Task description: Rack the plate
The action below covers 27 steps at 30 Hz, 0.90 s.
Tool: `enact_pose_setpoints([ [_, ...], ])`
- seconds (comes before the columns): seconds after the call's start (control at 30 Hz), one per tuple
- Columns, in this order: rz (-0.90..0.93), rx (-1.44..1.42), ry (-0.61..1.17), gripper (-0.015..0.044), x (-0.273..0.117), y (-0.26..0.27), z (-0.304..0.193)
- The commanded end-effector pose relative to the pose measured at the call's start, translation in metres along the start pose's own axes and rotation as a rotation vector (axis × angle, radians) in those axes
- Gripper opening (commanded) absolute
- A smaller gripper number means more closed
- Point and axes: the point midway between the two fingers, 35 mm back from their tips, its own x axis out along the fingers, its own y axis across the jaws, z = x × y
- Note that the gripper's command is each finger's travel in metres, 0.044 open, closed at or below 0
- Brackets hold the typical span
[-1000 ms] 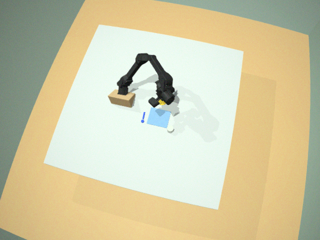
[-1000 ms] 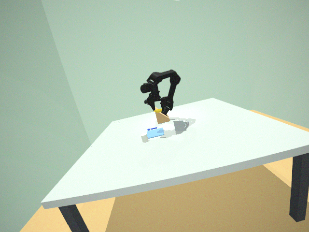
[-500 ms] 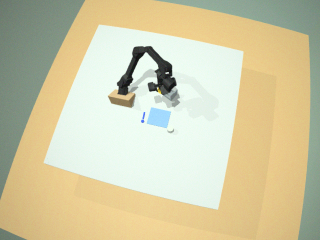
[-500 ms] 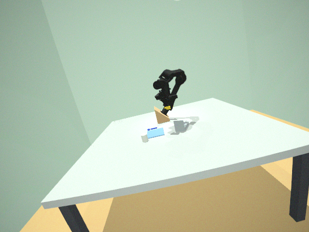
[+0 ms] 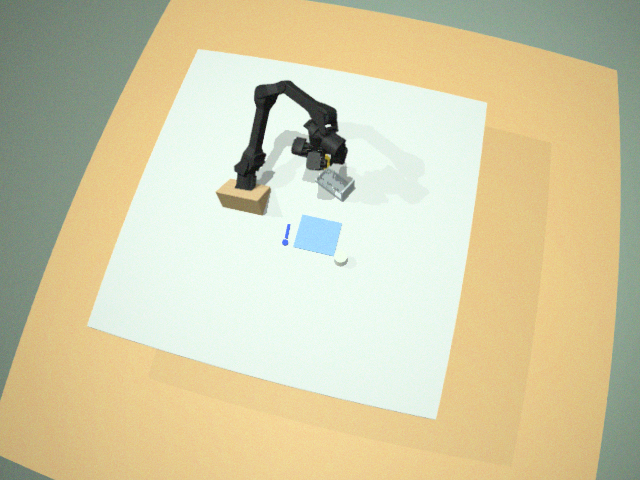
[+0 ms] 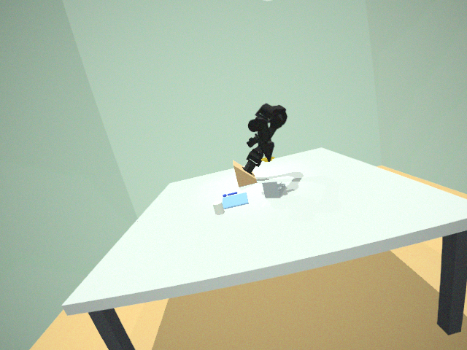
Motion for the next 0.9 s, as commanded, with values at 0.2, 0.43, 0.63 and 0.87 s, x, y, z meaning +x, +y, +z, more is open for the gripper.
enact_pose_setpoints([
  [0.2,0.009,0.327,0.021,0.0000,0.005,-0.030,-0.038],
  [0.43,0.008,0.404,0.027,0.0000,0.006,-0.037,-0.045],
  [0.63,-0.013,0.345,-0.057,0.0000,0.018,-0.042,-0.039],
  [0.87,-0.041,0.223,-0.219,0.0000,0.037,-0.050,-0.026],
])
